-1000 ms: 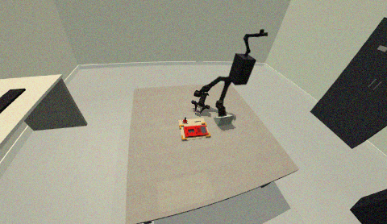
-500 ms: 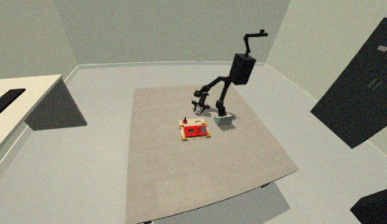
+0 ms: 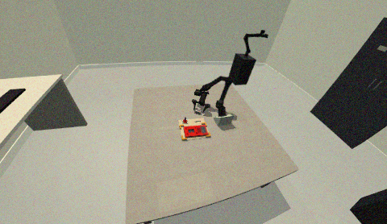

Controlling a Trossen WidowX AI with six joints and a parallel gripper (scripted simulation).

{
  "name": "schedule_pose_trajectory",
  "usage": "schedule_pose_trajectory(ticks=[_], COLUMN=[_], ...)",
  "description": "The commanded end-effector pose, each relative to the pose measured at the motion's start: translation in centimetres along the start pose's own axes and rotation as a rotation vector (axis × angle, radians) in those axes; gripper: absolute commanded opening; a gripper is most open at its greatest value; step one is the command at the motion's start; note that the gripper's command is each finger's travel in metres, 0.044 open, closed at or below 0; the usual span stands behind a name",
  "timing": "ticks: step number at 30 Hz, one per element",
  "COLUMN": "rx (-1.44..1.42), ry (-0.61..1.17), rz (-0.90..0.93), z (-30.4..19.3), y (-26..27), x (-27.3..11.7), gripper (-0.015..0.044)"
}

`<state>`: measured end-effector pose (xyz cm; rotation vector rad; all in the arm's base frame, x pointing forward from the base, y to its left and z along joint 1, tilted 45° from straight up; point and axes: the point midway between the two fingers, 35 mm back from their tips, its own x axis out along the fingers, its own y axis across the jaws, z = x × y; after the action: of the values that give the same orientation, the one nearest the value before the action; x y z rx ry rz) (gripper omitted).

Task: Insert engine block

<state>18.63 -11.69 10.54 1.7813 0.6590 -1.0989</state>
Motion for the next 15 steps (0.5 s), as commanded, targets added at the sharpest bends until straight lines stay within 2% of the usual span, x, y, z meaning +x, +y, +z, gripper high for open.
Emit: schedule_pose_trajectory(ticks=[1, 5, 15], rx=[-0.007, -0.007, -0.003], ry=[-0.009, -0.009, -0.013], rz=[0.007, 0.007, 0.009], z=[-0.1, -0.2, -0.1], y=[0.1, 0.1, 0.2], x=[-1.8, -3.2, -2.8], gripper=[0.0440, 0.0440, 0.0440])
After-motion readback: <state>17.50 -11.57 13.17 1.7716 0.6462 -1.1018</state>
